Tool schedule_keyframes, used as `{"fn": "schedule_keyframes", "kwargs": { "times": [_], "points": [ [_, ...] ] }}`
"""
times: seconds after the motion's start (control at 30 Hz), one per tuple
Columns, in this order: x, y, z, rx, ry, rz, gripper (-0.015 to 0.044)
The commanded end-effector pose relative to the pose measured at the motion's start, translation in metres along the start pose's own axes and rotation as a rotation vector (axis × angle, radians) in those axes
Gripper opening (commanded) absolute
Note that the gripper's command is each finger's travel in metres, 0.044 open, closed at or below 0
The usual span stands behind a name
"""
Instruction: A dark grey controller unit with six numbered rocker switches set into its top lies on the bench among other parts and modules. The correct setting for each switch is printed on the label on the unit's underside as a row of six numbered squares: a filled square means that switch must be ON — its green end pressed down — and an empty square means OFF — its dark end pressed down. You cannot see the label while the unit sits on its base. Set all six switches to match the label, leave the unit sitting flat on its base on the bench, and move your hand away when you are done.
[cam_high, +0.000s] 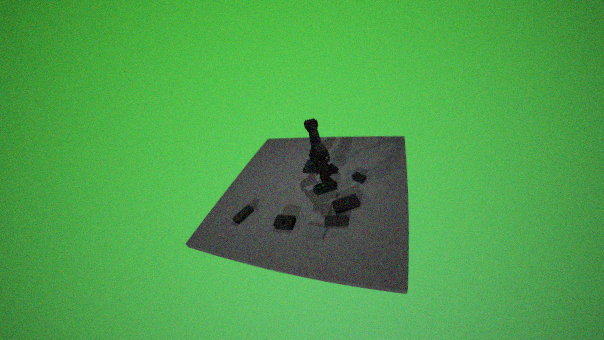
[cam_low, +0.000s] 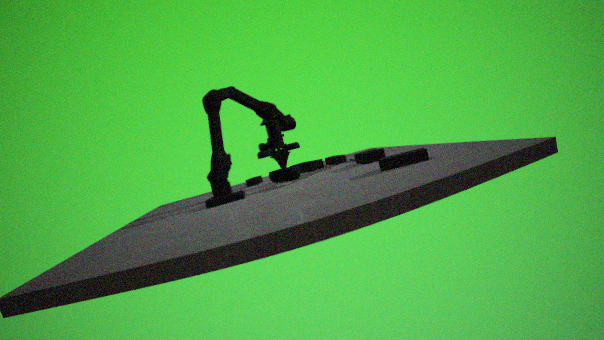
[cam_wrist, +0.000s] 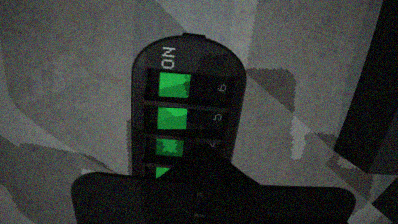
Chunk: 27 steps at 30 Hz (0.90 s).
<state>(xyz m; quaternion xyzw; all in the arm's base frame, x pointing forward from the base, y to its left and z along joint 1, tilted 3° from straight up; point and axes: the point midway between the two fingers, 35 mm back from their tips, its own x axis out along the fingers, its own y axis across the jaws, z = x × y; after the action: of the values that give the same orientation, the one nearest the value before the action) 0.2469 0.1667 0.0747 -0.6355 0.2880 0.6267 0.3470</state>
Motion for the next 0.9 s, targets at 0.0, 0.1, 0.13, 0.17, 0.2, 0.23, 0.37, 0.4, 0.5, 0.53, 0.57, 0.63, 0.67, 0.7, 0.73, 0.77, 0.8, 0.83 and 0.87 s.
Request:
{"fn": "schedule_keyframes", "kwargs": {
  "times": [0.0, 0.1, 0.13, 0.17, 0.2, 0.23, 0.37, 0.4, 0.5, 0.53, 0.57, 0.63, 0.67, 0.7, 0.73, 0.77, 0.8, 0.83, 0.87],
  "points": [
    [0.001, 0.001, 0.0, 0.0, -0.003, 0.005, 0.0],
    [0.001, 0.001, 0.0, 0.0, -0.003, 0.005, 0.0],
    [0.001, 0.001, 0.0, 0.0, -0.003, 0.005, 0.0],
    [0.001, 0.001, 0.0, 0.0, -0.003, 0.005, 0.0],
    [0.001, 0.001, 0.0, 0.0, -0.003, 0.005, 0.0],
    [0.001, 0.001, 0.0, 0.0, -0.003, 0.005, 0.0],
    [-0.034, 0.0, 0.0, 0.0, -0.002, 0.004, 0.0],
    [-0.041, 0.001, 0.0, 0.0, -0.002, 0.005, 0.0],
    [-0.044, 0.001, 0.0, 0.0, -0.002, 0.005, 0.0],
    [-0.044, 0.001, 0.0, 0.0, -0.002, 0.005, 0.0],
    [-0.044, 0.001, 0.0, 0.0, -0.002, 0.005, 0.0],
    [-0.044, 0.001, -0.002, 0.0, -0.002, 0.005, 0.0],
    [-0.044, 0.0, -0.008, 0.0, -0.002, 0.005, 0.0],
    [-0.044, 0.0, -0.017, 0.0, -0.001, 0.005, 0.0],
    [-0.044, -0.001, -0.03, 0.0, 0.001, 0.005, 0.0],
    [-0.044, 0.0, -0.042, 0.0, 0.002, 0.006, 0.0],
    [-0.044, 0.0, -0.052, 0.0, 0.003, 0.006, 0.0],
    [-0.044, 0.001, -0.058, 0.0, 0.003, 0.006, 0.0],
    [-0.044, 0.001, -0.06, 0.0, 0.003, 0.006, 0.0]
  ]
}}
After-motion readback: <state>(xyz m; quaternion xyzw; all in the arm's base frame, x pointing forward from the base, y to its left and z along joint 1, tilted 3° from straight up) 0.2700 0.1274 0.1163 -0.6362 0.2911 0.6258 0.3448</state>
